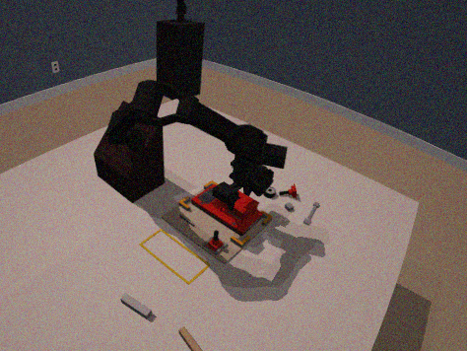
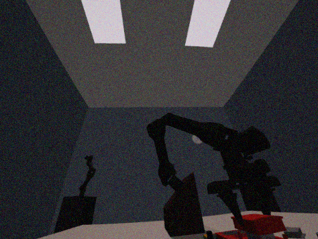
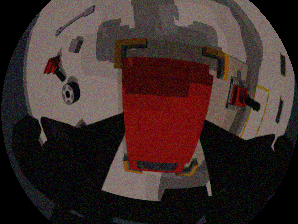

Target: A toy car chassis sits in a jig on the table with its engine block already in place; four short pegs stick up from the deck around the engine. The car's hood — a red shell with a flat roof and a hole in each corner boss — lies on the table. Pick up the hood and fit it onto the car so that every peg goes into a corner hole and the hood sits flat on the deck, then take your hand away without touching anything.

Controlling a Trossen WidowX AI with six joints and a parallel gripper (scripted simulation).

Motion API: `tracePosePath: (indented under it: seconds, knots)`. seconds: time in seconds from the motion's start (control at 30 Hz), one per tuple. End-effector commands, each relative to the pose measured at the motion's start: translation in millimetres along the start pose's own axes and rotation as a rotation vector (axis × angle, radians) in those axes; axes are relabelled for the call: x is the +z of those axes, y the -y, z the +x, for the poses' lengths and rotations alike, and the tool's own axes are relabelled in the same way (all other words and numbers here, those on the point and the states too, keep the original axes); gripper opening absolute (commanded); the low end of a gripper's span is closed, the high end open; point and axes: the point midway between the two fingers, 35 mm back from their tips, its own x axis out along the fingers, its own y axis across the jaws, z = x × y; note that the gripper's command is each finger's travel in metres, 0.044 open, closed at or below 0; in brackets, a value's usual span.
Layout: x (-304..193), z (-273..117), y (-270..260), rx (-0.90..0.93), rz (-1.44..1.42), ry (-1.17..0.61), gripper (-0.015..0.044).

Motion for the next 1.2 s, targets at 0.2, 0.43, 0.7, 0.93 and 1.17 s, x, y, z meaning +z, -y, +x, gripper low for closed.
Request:
tracePosePath:
  seconds: [0.2, 0.43, 0.7, 0.93, 1.17]
  knots:
    - [1, 4, 0, -0.004, -0.005, 0.003, 0.0]
    - [1, 7, 0, -0.004, -0.005, 0.003, 0.0]
    - [1, 11, 0, -0.004, -0.005, 0.003, 0.0]
    - [0, 14, 0, -0.004, -0.005, 0.003, 0.0]
    - [0, 17, 0, -0.004, -0.005, 0.003, 0.0]
